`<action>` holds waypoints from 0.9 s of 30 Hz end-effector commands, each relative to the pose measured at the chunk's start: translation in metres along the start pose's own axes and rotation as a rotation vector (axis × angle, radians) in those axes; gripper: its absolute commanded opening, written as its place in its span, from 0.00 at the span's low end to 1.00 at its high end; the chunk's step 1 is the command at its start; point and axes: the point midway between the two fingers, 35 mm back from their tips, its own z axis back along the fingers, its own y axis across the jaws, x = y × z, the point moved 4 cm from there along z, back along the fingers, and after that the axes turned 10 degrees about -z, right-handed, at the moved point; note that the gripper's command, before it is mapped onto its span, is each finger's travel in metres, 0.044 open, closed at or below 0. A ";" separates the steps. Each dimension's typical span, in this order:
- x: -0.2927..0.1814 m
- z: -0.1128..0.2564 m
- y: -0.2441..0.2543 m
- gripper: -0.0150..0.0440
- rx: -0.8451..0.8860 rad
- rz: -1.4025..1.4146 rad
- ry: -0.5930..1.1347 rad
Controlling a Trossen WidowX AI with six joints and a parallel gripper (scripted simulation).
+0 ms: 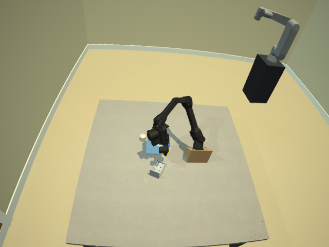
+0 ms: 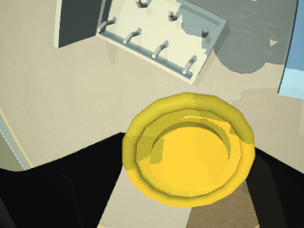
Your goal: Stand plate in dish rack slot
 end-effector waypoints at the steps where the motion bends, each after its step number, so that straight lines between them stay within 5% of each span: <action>1: 0.001 -0.008 -0.002 0.25 0.057 0.066 0.037; 27: 0.011 -0.057 -0.018 0.25 0.496 0.518 0.062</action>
